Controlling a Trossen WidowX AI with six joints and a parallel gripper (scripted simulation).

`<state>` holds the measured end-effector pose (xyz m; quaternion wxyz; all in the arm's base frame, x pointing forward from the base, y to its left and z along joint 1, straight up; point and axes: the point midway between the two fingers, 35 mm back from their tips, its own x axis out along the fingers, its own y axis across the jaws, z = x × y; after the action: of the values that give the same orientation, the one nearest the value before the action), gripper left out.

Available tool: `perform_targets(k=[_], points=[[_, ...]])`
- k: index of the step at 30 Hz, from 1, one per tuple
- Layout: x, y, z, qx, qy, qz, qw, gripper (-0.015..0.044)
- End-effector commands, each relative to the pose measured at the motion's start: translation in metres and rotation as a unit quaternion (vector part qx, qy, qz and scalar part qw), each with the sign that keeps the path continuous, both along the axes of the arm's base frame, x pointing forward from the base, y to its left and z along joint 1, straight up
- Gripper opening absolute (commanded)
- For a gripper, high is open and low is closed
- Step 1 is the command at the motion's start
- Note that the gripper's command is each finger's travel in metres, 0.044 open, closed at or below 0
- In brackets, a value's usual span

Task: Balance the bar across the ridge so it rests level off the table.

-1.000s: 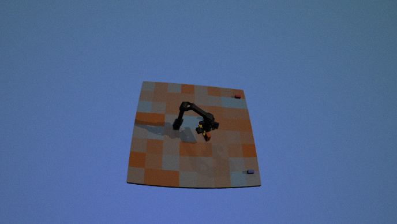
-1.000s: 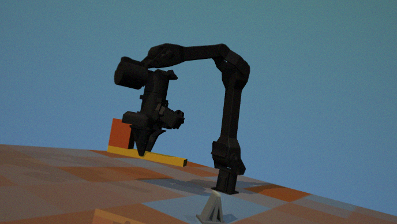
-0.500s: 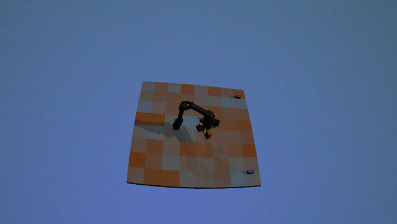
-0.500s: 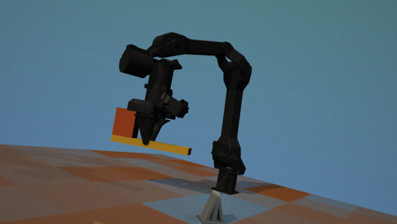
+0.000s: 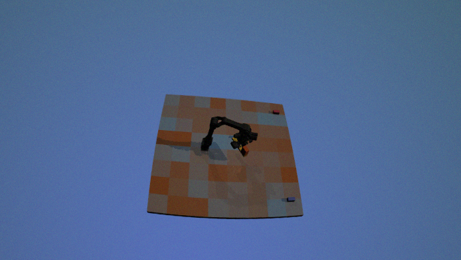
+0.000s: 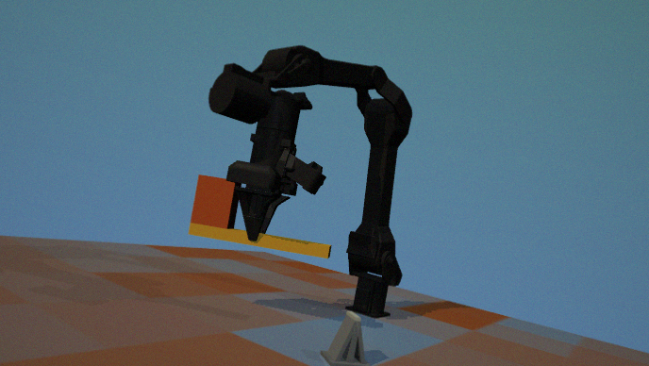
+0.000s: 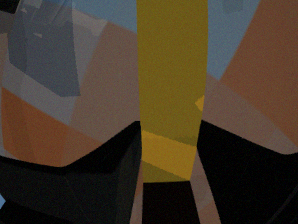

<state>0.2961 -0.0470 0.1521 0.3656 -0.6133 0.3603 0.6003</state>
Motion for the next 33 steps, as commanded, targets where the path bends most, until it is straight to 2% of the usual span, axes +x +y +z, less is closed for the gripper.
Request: perform_targets(k=[1, 33], points=[[0.005, 0.013, 0.003, 0.0, -0.004, 0.012, 1.0, 0.0], [0.014, 0.131, 0.004, 0.002, -0.004, 0.125, 0.992, 0.0]])
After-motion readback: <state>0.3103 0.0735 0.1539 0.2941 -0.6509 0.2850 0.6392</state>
